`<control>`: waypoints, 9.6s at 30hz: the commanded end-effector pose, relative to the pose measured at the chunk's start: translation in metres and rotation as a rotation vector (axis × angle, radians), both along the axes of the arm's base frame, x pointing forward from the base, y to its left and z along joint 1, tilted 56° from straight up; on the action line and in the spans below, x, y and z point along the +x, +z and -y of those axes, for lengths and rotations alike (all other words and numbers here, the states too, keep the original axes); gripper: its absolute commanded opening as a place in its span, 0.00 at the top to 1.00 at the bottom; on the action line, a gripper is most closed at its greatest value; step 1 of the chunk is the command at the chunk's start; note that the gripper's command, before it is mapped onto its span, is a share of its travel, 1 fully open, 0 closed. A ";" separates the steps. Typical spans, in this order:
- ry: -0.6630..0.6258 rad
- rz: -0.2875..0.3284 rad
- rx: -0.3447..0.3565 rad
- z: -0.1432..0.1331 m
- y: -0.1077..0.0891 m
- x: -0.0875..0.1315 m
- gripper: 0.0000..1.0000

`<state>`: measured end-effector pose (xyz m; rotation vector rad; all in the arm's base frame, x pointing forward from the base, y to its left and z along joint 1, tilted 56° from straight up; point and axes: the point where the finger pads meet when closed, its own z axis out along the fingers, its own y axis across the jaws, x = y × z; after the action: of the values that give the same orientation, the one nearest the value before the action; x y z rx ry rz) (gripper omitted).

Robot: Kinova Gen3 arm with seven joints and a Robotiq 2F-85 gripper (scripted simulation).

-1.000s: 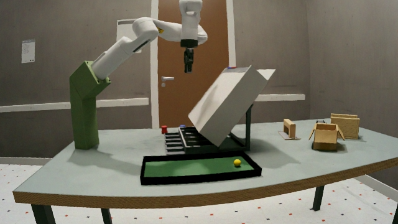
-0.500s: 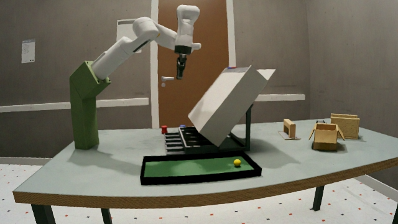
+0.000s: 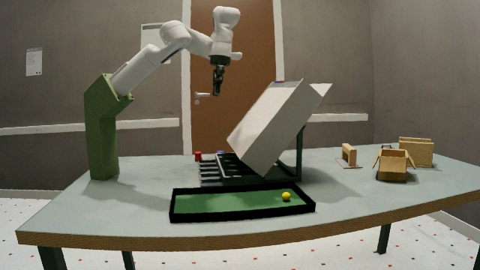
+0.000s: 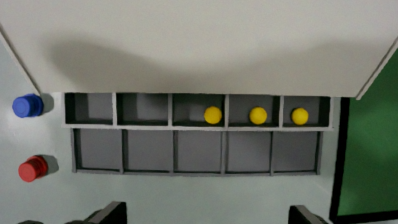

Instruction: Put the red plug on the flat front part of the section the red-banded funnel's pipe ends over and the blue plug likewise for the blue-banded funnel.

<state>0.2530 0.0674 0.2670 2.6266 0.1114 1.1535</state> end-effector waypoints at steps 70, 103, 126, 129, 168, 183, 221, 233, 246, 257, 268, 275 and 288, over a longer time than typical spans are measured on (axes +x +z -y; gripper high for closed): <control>0.002 0.010 0.000 0.000 0.000 0.000 0.00; 0.002 0.010 0.000 0.000 0.000 0.000 0.50; 0.002 0.010 0.000 0.000 0.000 0.000 0.50; 0.002 0.010 0.000 0.000 0.000 0.000 0.50; 0.077 0.120 0.036 0.180 -0.025 0.077 0.50; 0.075 0.118 0.036 0.180 -0.025 0.077 0.50; 0.076 0.117 0.036 0.179 -0.025 0.077 0.50; 0.076 0.116 0.036 0.179 -0.025 0.077 0.50; 0.093 0.060 0.062 0.220 0.021 0.116 0.50; 0.093 0.060 0.062 0.263 0.070 0.159 0.50; 0.079 0.081 0.048 0.315 0.131 0.211 0.50; 0.079 0.081 0.048 0.315 0.131 0.211 0.50; 0.076 0.085 0.043 0.330 0.069 0.301 0.50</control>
<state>0.5117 -0.2542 0.3528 2.6380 0.1431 1.2630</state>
